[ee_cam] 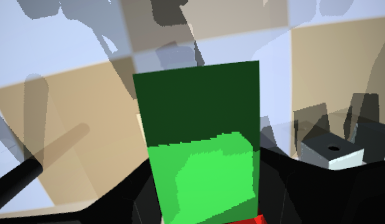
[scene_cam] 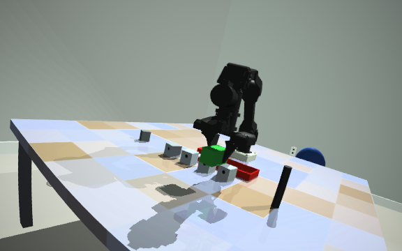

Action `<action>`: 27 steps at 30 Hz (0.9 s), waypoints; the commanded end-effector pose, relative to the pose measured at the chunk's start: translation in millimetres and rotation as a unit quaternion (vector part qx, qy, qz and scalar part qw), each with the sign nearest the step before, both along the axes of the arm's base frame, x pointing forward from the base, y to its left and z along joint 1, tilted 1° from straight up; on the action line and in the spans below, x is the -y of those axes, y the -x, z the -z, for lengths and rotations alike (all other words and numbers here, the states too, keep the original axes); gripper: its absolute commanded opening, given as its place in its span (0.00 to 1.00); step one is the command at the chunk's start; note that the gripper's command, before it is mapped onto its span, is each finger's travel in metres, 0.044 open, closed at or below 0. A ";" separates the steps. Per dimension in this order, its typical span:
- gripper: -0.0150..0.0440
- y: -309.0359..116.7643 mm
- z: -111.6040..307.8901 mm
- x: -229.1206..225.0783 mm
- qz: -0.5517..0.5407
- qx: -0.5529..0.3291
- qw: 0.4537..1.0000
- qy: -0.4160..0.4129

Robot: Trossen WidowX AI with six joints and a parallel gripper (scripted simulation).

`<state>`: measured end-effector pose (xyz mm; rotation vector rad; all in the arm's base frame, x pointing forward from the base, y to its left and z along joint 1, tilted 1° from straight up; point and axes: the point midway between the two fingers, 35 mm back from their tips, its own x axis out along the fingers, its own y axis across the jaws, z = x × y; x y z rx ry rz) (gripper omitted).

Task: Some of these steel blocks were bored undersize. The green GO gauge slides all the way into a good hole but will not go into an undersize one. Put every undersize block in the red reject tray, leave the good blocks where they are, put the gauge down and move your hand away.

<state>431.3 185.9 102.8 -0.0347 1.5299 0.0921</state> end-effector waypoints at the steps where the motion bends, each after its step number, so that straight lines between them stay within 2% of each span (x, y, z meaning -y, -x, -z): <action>1: 0.25 -1.5 7.4 0.5 0.007 0.001 1.000 0.000; 27: 0.25 -14.4 56.0 2.2 0.007 0.001 1.000 0.000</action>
